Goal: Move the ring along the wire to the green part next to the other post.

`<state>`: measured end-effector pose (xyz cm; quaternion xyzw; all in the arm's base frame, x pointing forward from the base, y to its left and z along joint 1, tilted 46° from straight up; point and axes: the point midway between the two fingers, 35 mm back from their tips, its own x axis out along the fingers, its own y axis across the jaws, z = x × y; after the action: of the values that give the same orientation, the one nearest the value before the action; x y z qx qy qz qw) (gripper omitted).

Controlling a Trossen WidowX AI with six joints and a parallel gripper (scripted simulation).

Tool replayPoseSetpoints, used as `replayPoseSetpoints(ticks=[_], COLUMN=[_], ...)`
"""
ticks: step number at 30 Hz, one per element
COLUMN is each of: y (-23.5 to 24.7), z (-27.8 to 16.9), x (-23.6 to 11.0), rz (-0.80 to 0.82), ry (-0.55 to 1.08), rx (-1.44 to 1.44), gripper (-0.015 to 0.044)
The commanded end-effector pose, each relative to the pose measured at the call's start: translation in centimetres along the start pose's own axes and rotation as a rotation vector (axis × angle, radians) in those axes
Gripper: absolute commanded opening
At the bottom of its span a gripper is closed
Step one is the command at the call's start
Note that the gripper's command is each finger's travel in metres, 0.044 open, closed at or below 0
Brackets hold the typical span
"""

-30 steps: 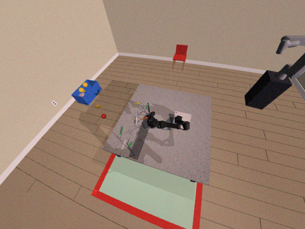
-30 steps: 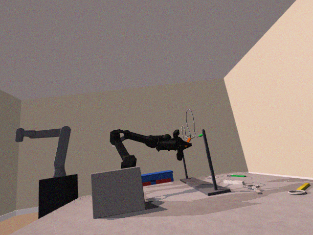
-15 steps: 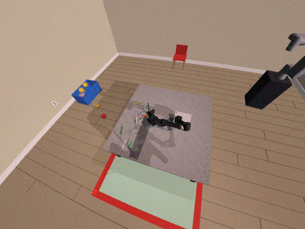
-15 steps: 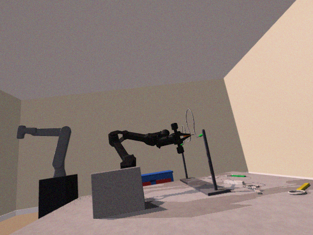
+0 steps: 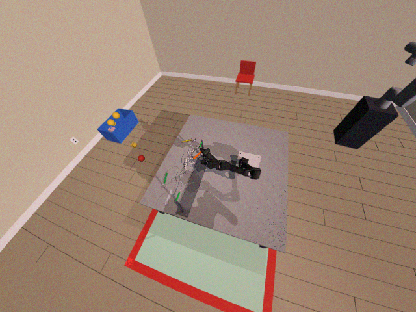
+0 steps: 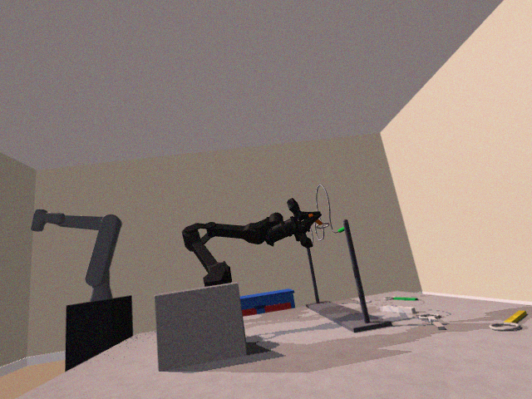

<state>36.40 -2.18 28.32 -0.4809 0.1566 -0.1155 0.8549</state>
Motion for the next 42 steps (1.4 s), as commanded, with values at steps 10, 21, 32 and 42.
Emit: replayPoseSetpoints(ticks=[10, 21, 32, 42], y=[-3.8, -5.1, -5.9, -6.0], z=[0.3, 0.7, 1.0, 1.0], x=[0.2, 0.1, 0.0, 0.0], rz=[-0.124, -0.155, -0.155, -0.140], ry=[-0.019, -0.024, -0.023, -0.018], rx=[-0.215, -0.268, -0.264, -0.236], gripper=[-0.0150, -0.0150, -0.0150, -0.0150])
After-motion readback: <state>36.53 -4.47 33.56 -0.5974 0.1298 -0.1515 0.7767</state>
